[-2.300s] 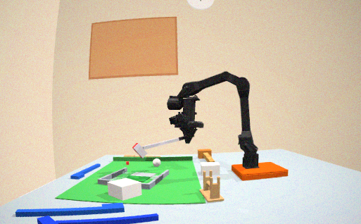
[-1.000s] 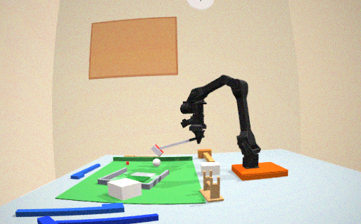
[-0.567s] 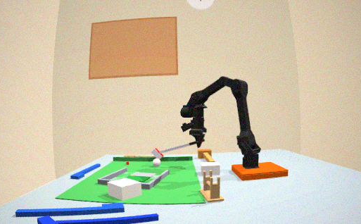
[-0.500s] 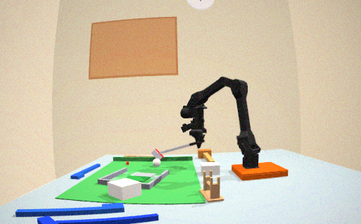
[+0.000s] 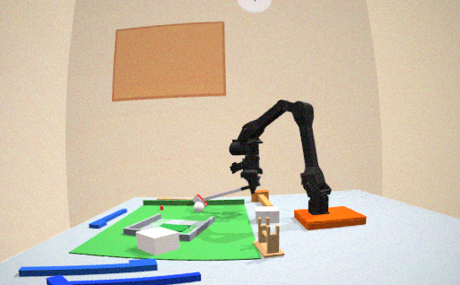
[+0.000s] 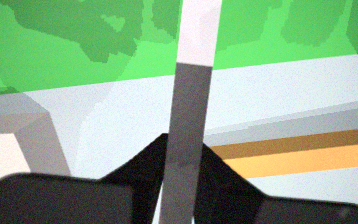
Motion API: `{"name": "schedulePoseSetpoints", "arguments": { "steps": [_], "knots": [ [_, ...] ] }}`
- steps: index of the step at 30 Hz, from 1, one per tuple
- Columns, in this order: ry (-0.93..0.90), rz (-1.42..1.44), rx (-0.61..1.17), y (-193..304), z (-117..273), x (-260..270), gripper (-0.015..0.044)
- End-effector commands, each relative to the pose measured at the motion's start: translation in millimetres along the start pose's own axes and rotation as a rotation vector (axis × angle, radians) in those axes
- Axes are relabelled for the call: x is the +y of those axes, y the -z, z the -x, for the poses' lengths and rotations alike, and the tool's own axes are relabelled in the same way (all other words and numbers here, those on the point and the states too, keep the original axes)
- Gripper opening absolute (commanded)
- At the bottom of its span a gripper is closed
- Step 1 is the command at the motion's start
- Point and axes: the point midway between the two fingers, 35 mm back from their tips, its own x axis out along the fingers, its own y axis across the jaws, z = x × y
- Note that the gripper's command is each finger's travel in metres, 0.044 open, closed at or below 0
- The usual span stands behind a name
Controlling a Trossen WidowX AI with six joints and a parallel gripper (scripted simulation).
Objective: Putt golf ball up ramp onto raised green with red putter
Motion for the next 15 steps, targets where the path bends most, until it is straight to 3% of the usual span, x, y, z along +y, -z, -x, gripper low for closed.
{"name": "schedulePoseSetpoints", "arguments": {
  "steps": [1, 15],
  "knots": [
    [0.000, 0.000, -0.001, 0, 1, 0, 0.0000],
    [0.007, -0.004, -0.001, 0, -2, -30, 0.0000]
  ]
}}
